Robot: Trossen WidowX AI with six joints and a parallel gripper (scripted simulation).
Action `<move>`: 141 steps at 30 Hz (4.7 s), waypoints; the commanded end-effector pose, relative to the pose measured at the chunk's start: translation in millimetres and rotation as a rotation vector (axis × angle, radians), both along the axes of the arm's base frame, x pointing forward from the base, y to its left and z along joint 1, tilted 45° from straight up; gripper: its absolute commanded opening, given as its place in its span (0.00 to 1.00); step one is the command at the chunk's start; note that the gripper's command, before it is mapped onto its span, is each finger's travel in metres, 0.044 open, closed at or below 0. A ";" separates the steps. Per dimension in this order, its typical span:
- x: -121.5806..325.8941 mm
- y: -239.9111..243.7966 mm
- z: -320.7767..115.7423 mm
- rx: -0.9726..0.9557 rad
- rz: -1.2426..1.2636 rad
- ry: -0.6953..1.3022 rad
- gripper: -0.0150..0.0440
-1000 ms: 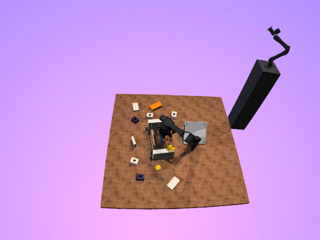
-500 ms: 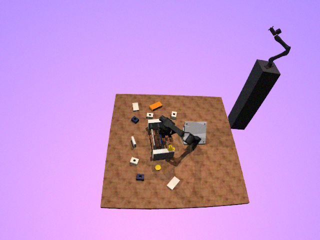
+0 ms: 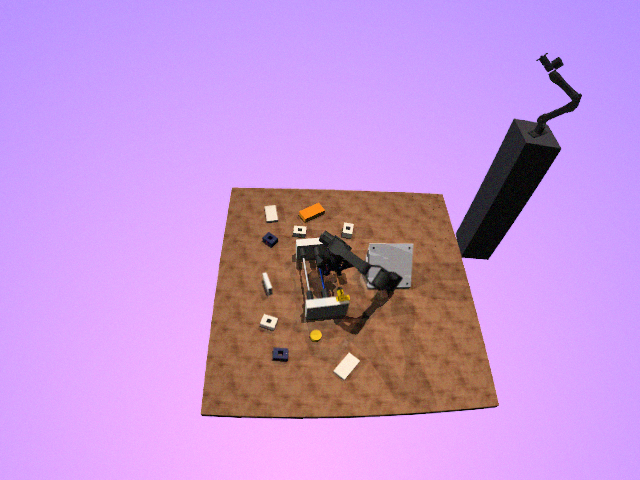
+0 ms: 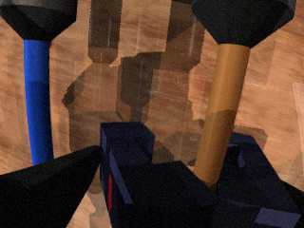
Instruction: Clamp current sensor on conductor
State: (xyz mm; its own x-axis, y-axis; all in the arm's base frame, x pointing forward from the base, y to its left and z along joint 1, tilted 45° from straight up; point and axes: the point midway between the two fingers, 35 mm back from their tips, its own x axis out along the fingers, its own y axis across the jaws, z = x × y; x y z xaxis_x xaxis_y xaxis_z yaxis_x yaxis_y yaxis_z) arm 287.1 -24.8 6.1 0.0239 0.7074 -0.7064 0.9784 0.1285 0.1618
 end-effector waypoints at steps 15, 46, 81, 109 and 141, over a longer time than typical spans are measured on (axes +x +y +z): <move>2.4 11.1 -7.2 0.063 -0.141 -0.168 1.00; 5.6 8.7 -3.7 0.104 -0.273 -0.299 1.00; 5.6 8.6 -3.6 0.104 -0.273 -0.299 1.00; 5.6 8.6 -3.6 0.104 -0.273 -0.299 1.00; 5.6 8.6 -3.5 0.104 -0.273 -0.299 1.00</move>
State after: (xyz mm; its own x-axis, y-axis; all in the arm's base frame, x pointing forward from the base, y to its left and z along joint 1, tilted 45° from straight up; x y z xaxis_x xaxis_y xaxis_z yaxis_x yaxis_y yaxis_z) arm 291.4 -22.0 1.5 0.4219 0.7030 -0.5726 0.8816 -0.1706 0.4401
